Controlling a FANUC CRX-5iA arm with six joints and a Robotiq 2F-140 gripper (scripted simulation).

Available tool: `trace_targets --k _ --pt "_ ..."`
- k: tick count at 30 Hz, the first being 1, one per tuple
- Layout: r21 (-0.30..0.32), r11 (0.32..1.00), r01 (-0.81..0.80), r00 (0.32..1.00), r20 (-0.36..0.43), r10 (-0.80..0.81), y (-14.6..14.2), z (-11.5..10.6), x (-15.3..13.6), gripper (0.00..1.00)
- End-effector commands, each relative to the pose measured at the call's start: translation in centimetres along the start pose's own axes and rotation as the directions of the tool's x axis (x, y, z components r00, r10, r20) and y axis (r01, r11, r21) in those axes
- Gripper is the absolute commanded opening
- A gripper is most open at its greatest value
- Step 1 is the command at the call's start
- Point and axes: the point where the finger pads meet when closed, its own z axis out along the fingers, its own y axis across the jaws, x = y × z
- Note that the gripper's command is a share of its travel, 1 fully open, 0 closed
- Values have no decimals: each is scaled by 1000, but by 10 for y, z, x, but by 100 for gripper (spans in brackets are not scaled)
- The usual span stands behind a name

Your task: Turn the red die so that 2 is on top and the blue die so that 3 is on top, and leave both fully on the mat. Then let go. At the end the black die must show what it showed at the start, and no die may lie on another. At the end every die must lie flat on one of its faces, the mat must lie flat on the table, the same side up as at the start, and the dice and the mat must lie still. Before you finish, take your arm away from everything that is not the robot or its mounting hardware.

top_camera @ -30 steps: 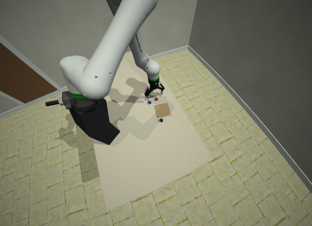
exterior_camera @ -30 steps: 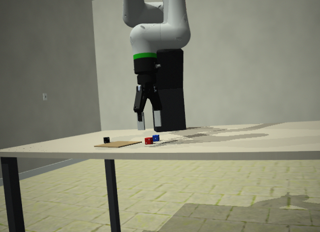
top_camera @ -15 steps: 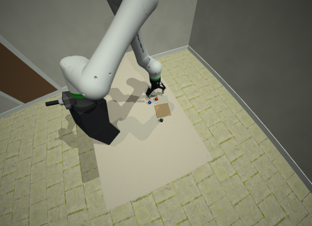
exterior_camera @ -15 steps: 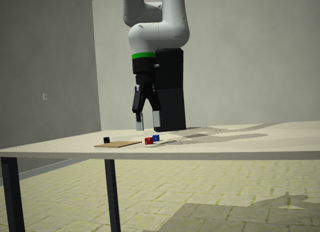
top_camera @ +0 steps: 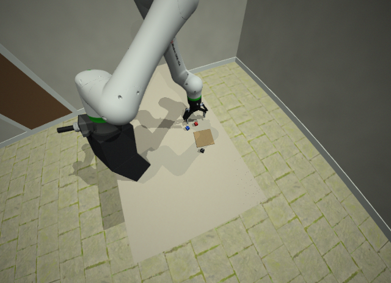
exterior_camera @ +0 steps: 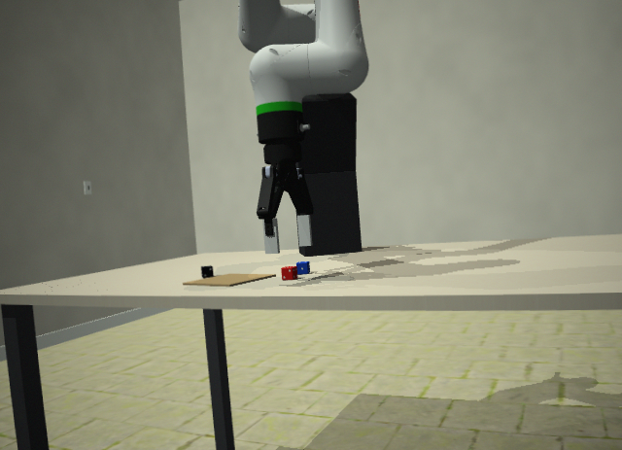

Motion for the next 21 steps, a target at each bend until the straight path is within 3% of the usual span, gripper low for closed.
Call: trace_targets --k 1,15,21 --pt "0 1000 0 1000 0 0 0 0 0 100" --pt "0 1000 0 1000 0 0 0 -1 0 100" --pt "0 1000 0 1000 0 0 0 -19 0 100"
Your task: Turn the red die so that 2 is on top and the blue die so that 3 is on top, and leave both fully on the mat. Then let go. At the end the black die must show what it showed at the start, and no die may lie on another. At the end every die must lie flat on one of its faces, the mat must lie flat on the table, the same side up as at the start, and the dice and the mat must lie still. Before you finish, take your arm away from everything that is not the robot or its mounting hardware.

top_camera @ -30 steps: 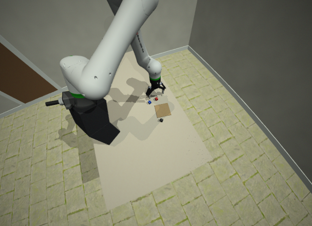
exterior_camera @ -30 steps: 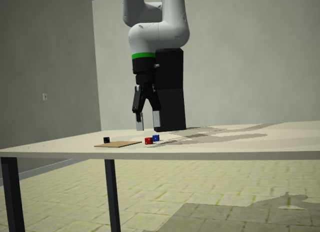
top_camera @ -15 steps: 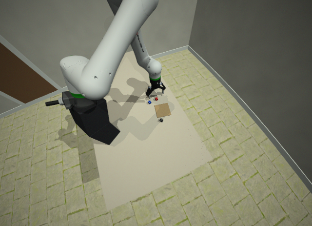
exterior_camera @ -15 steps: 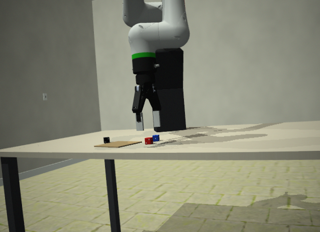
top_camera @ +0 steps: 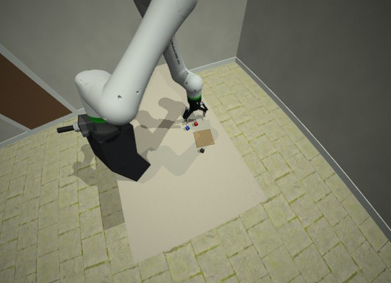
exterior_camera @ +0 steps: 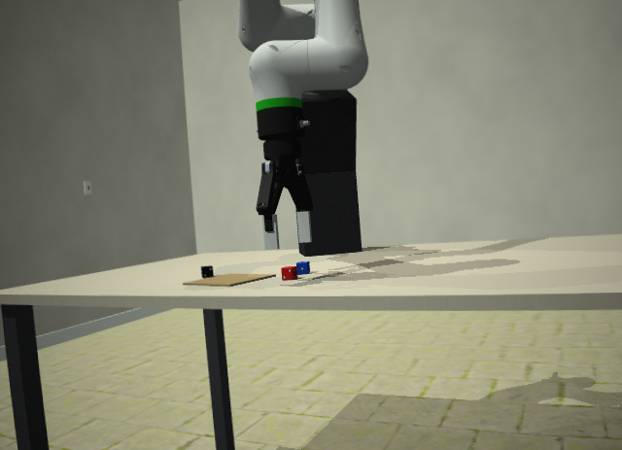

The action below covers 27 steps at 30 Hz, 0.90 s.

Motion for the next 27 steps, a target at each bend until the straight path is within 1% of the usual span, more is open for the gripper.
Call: trace_targets --k 1,3,5,10,14,17,27 --pt "0 1000 0 1000 0 0 0 -17 0 100" --pt "0 1000 0 1000 0 0 0 -31 0 100" --pt "0 1000 0 1000 0 0 0 -31 0 100" --pt "0 1000 0 1000 0 0 0 -64 0 100" --pt "0 1000 0 1000 0 0 0 -79 0 100" --pt "0 1000 0 1000 0 0 0 -82 0 100" --pt "0 1000 0 1000 0 0 0 -82 0 100"
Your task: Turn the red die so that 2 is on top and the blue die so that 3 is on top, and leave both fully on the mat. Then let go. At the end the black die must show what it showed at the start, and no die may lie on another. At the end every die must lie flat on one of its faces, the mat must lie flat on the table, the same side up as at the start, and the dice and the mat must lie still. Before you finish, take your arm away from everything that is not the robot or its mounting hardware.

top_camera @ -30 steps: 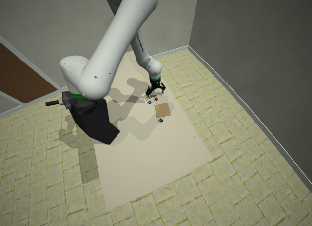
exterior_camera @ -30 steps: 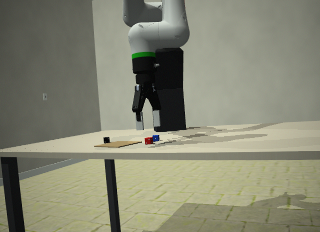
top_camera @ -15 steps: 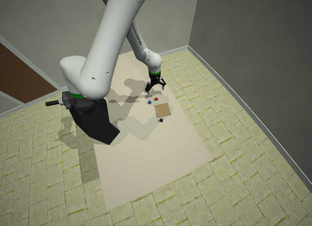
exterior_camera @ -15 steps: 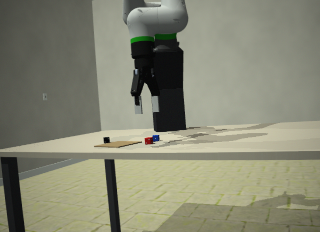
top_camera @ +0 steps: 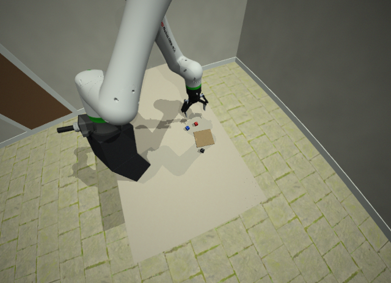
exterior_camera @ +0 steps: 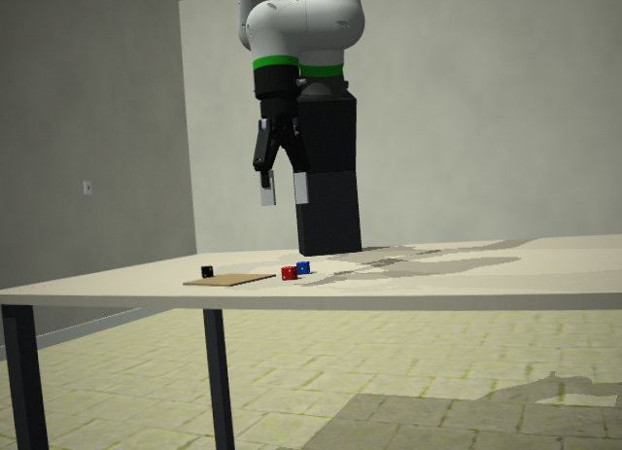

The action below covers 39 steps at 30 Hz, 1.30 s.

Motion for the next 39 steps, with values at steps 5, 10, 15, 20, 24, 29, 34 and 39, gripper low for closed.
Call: trace_targets --k 5,10,15,20,24,29,34,39 --pt "1 1000 31 1000 -1 -31 3 5 5 100" --pt "1 999 40 999 -1 -40 4 6 7 100" --pt "1 999 40 999 -1 -40 4 6 7 100" --pt "1 999 40 999 -1 -40 4 6 7 100" --pt "1 1000 22 1000 -1 -22 4 7 7 100" --pt "1 997 -80 997 -1 80 3 9 7 100" --pt "0 958 -286 958 0 286 3 14 7 100" --pt "0 888 -461 888 0 461 3 18 7 100"
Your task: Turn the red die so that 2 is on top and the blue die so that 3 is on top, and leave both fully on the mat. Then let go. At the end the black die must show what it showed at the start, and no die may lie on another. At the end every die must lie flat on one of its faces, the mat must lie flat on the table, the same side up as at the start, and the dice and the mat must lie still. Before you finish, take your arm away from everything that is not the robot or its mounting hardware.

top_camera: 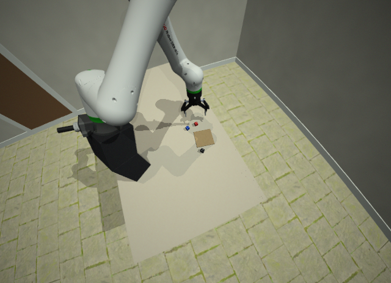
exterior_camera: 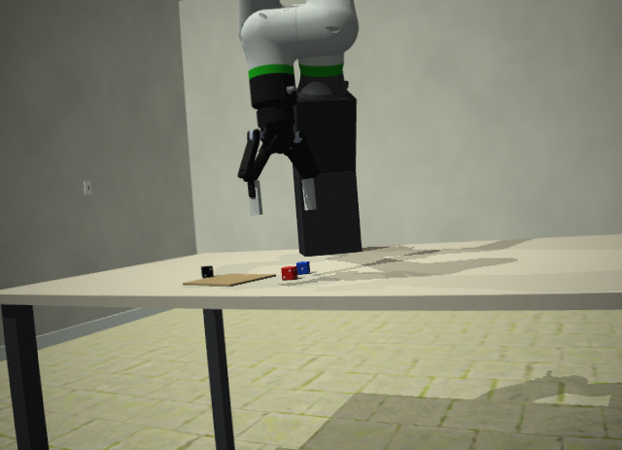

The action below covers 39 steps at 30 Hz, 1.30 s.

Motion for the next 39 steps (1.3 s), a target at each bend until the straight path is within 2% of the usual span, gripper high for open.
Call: trace_targets --k 1,5,7,9,14,22,25,27,29,30,31,33,37,38,39 --pt "13 985 -172 985 -17 172 -1 4 0 100" --pt "15 953 -303 953 -15 304 -1 7 0 100" --pt "15 953 -303 953 -15 304 -1 7 0 100" --pt "16 908 -419 908 -13 419 -1 10 0 100" --pt "18 847 -532 847 -11 532 -1 13 1 100" --pt "20 670 -743 670 -5 743 -2 19 1 100" --pt "20 657 -754 657 -5 754 -2 19 1 100" --pt "20 556 -831 556 -2 831 -2 22 1 100" --pt "20 536 -844 536 -2 844 -2 23 1 100" --pt "20 486 -874 486 -1 874 -2 24 1 100" --pt "20 486 -874 486 -1 874 -2 24 1 100" --pt "20 414 -910 415 1 910 -2 26 2 100" --pt "20 377 -926 377 2 926 -3 27 2 100" --pt "20 377 -926 377 2 926 -3 27 2 25" --pt "20 377 -926 377 2 926 -3 27 2 25"
